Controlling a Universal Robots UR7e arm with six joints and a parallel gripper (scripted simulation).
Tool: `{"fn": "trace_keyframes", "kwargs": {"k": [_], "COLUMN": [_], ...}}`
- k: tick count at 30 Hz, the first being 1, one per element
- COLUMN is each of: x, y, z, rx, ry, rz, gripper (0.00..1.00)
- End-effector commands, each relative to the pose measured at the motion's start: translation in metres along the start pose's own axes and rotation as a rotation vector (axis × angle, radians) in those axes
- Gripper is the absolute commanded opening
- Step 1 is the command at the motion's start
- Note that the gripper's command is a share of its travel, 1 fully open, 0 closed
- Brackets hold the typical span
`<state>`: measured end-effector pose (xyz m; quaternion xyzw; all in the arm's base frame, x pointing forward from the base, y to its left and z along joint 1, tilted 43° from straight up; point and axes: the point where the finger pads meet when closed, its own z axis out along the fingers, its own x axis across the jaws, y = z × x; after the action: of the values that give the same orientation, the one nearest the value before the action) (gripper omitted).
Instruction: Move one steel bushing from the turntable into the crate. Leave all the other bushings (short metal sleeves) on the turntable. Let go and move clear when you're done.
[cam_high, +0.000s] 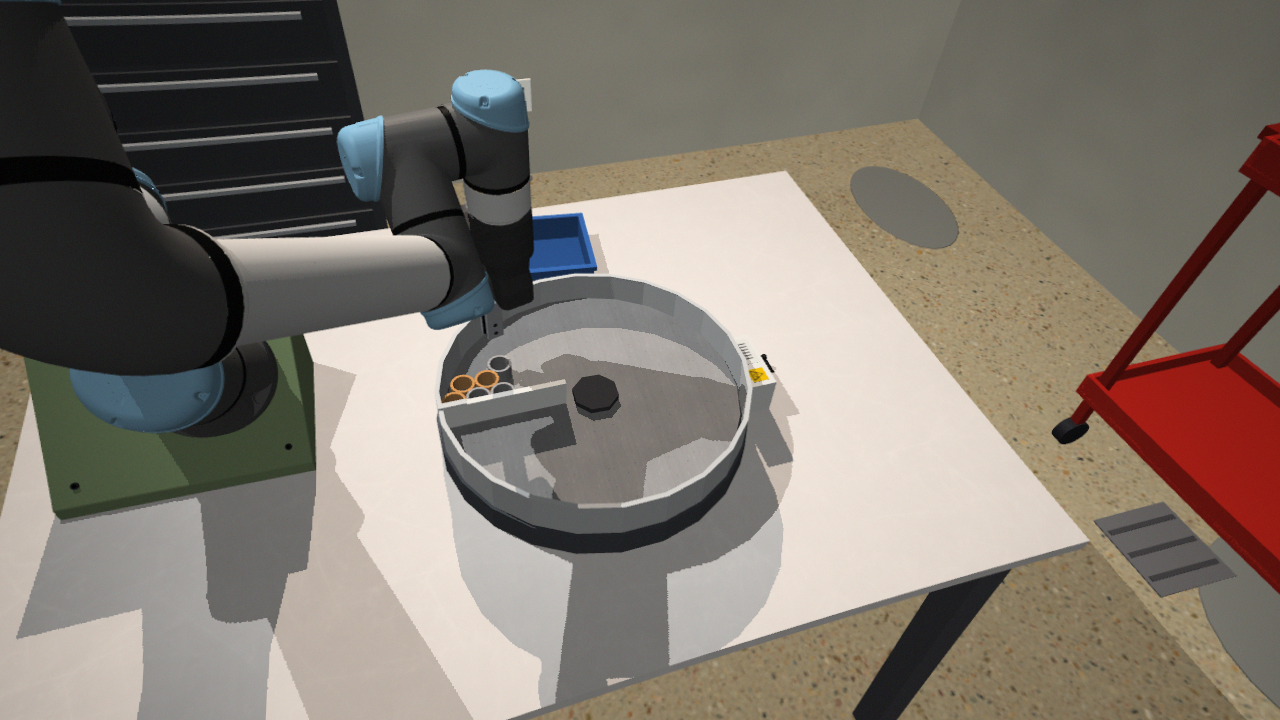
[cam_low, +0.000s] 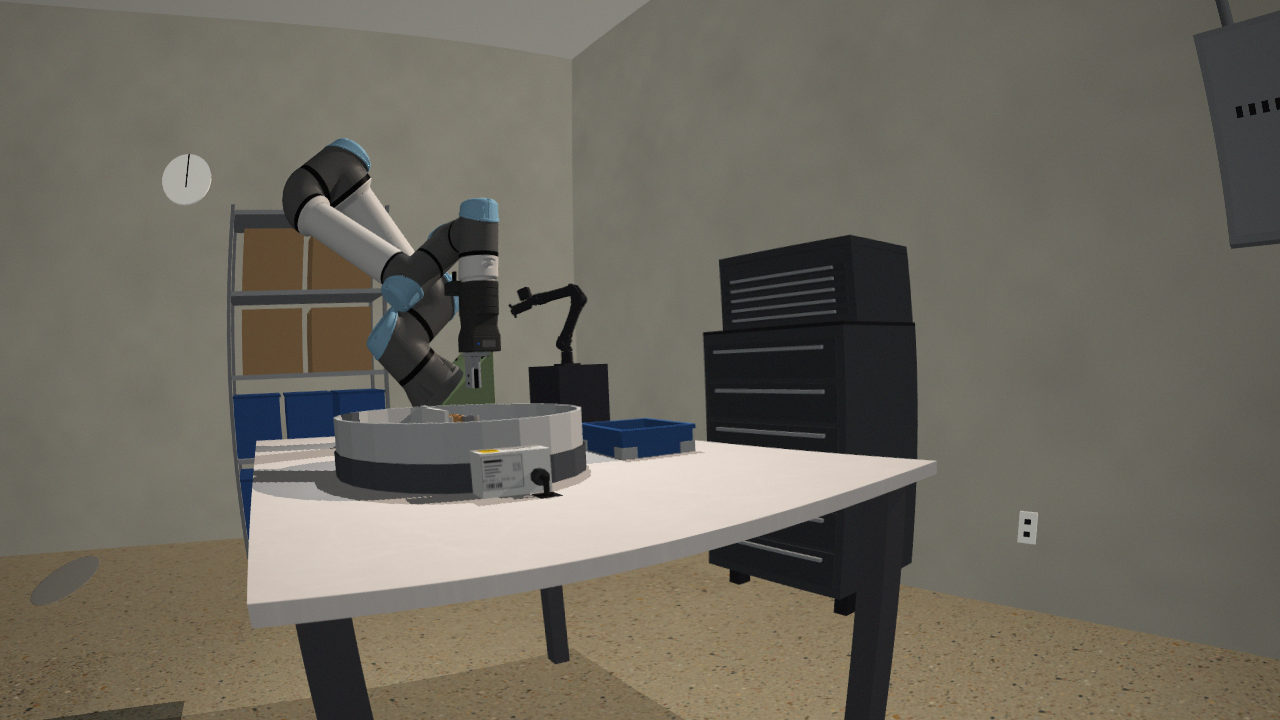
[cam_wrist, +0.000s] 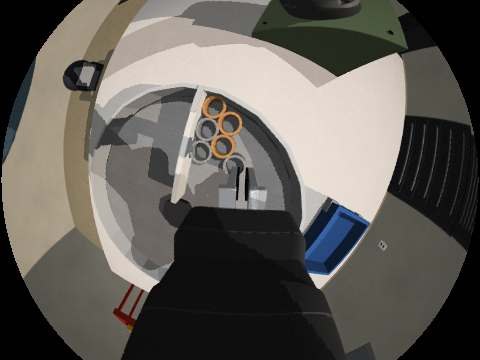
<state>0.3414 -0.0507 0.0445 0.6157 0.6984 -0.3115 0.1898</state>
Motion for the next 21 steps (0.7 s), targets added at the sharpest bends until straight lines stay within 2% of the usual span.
{"fn": "trace_keyframes", "kwargs": {"k": [1, 4, 5, 21], "x": [0.0, 0.0, 0.0, 0.0], "y": [0.0005, 0.0005, 0.0004, 0.0004], "z": [-0.0001, -0.0001, -0.0002, -0.0002], "rx": [-0.001, -0.001, -0.001, -0.001], "ry": [0.0, 0.0, 0.0, 0.0], "rz": [0.0, 0.0, 0.0, 0.0], "gripper": [0.27, 0.27, 0.42, 0.42]}}
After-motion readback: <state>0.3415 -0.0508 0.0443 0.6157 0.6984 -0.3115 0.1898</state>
